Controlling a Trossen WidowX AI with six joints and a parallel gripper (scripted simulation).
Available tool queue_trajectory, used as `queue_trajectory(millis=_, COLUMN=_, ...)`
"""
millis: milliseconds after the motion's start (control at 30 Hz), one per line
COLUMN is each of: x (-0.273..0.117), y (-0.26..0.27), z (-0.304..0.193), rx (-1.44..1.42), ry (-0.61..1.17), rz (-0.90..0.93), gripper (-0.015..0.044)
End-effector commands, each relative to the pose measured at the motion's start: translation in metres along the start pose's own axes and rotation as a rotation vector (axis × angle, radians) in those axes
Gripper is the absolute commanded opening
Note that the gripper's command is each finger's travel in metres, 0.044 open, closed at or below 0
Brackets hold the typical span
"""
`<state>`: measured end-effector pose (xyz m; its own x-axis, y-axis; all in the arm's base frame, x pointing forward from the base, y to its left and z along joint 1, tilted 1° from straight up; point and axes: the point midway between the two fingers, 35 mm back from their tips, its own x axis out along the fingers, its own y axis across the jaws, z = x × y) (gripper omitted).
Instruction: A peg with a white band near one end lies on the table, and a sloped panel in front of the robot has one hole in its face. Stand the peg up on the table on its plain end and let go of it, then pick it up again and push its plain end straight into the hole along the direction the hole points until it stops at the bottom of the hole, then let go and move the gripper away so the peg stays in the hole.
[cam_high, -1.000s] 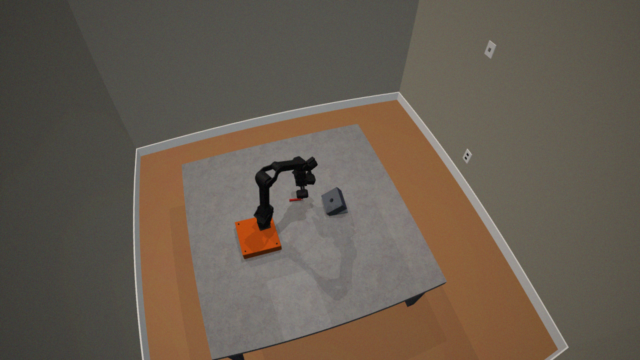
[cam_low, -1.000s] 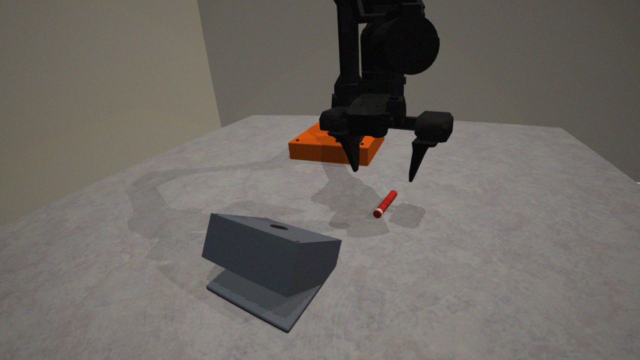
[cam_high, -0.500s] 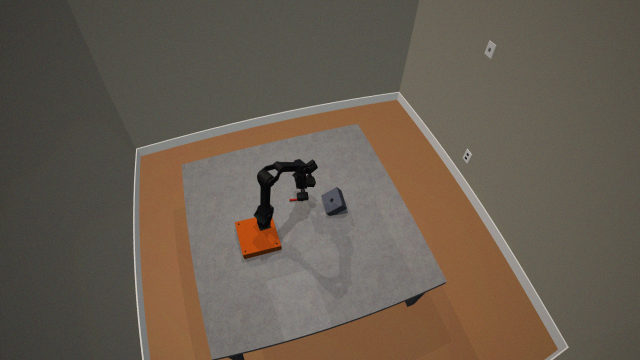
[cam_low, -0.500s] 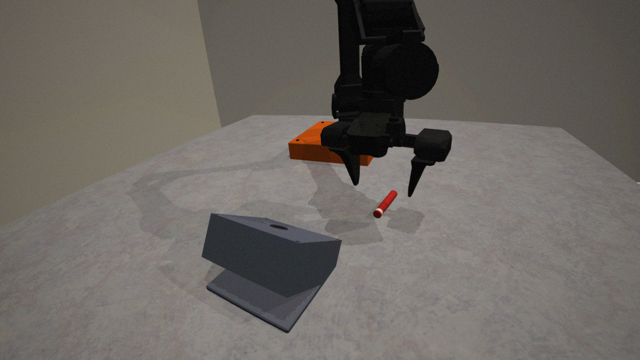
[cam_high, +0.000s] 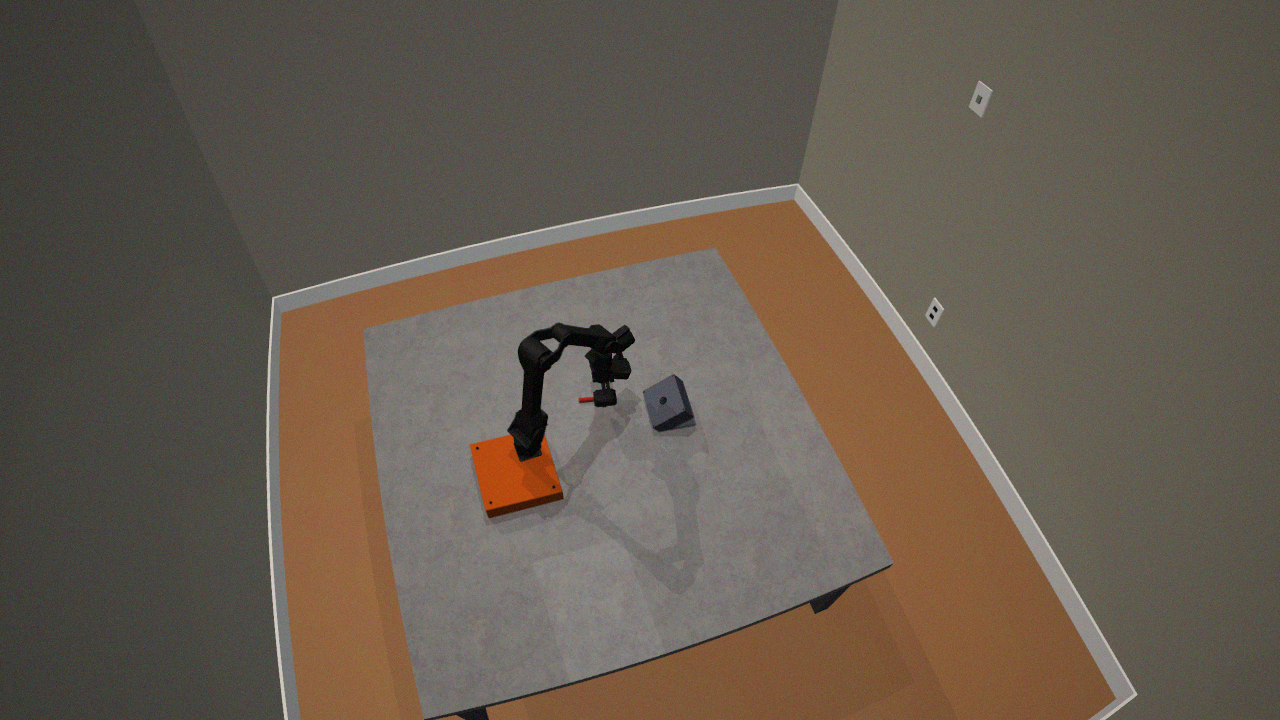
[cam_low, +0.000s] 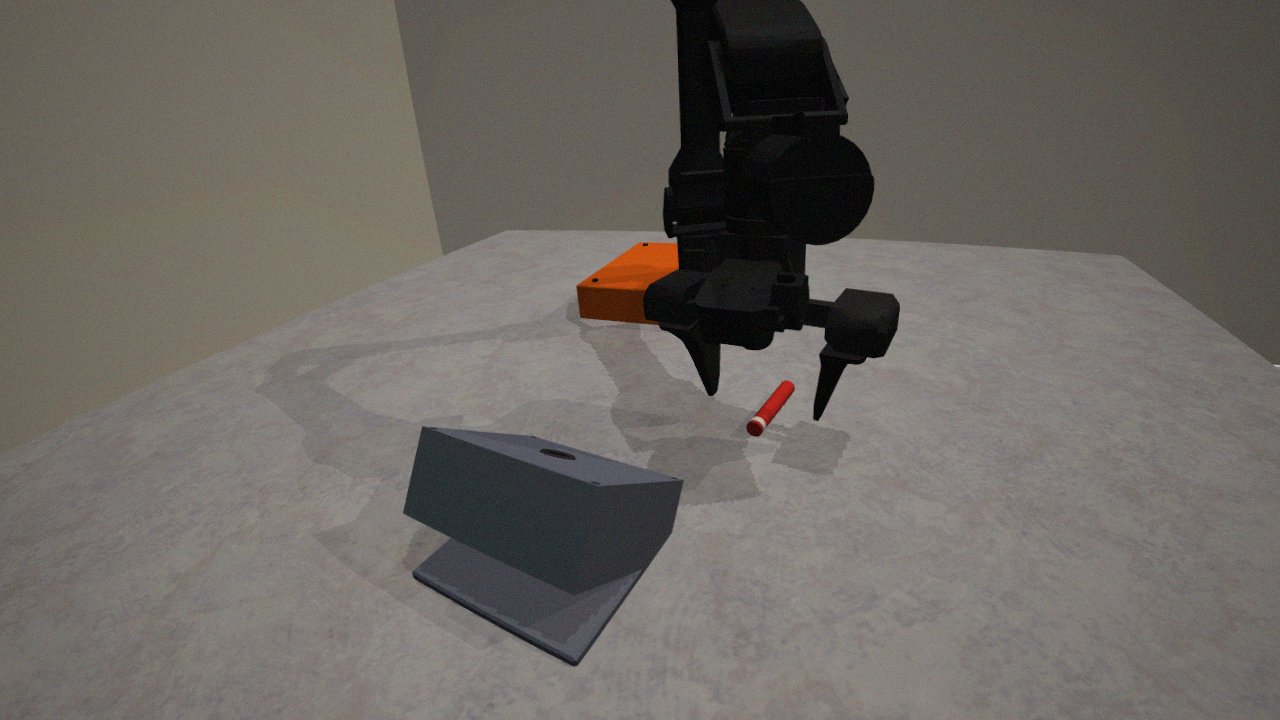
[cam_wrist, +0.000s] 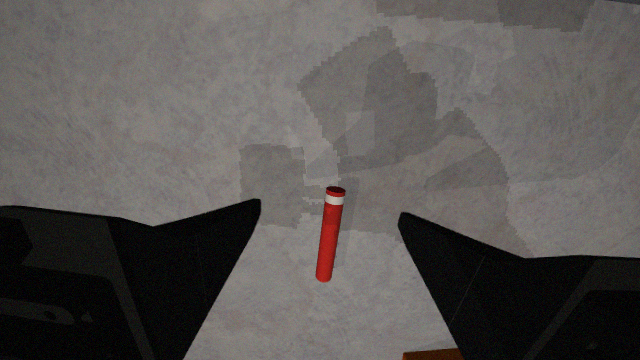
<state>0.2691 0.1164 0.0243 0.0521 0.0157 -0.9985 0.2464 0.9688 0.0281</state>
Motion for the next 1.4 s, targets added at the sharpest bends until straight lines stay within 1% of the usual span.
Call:
queue_trajectory(millis=0, x=0.009, y=-0.002, z=-0.002, rx=0.006, ry=0.006, rz=-0.011, gripper=0.044)
queue_trajectory(millis=300, x=0.021, y=-0.003, z=-0.003, rx=0.006, ry=0.006, rz=-0.011, gripper=0.044)
queue_trajectory(millis=700, x=0.021, y=-0.003, z=-0.003, rx=0.006, ry=0.006, rz=-0.011, gripper=0.0125)
queue_trajectory(millis=733, x=0.021, y=-0.003, z=-0.003, rx=0.006, ry=0.006, rz=-0.011, gripper=0.011)
queue_trajectory(millis=1067, x=0.021, y=-0.003, z=-0.003, rx=0.006, ry=0.006, rz=-0.011, gripper=0.011)
queue_trajectory(millis=1367, x=0.021, y=-0.003, z=-0.003, rx=0.006, ry=0.006, rz=-0.011, gripper=0.0051)
